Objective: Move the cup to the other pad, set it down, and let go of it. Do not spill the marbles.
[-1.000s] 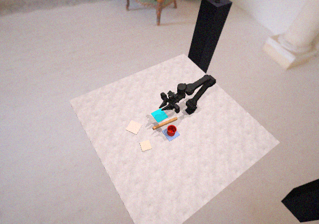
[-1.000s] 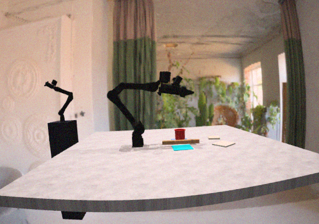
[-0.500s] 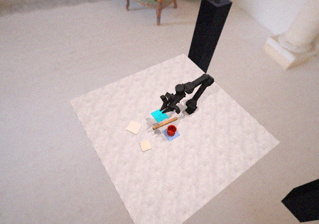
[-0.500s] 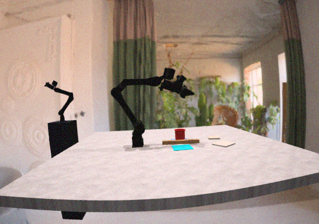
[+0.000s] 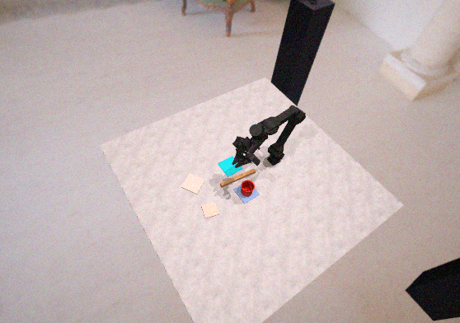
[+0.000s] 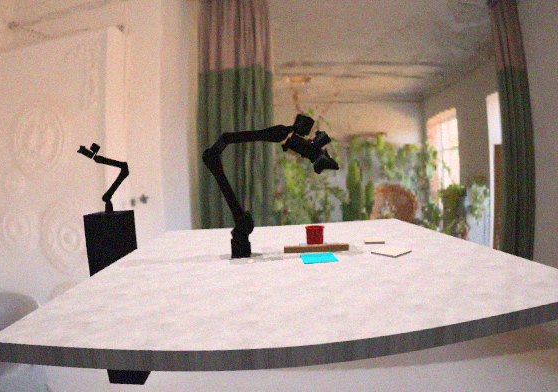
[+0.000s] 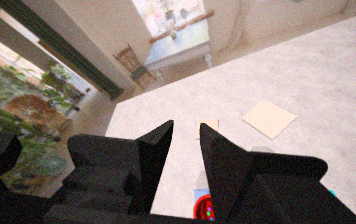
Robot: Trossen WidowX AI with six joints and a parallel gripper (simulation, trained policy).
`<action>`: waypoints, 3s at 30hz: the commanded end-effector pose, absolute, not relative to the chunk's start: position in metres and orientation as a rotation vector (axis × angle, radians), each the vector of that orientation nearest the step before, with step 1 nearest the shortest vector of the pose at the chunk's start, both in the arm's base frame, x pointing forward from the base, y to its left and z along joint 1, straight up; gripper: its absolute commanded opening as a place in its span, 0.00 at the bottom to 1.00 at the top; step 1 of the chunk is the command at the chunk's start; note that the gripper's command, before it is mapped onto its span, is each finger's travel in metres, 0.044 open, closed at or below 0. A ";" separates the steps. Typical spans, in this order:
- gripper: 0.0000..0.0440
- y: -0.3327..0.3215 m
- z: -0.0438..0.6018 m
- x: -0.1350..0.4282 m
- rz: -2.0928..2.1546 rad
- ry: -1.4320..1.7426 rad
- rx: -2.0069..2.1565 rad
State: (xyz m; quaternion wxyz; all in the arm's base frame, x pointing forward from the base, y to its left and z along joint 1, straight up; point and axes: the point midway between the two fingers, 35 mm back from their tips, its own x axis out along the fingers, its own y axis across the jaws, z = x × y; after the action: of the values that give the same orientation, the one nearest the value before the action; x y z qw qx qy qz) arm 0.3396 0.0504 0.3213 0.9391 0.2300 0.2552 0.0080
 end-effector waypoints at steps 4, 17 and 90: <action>0.30 0.060 0.317 0.341 -0.002 0.613 0.541; 0.30 0.074 0.300 0.339 -0.088 0.805 0.658; 0.40 0.068 0.107 0.271 -0.712 1.561 0.466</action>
State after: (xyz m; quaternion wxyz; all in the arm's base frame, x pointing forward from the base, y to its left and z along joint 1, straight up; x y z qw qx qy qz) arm 0.2729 0.0690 0.1168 0.6347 0.2112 0.6779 -0.3051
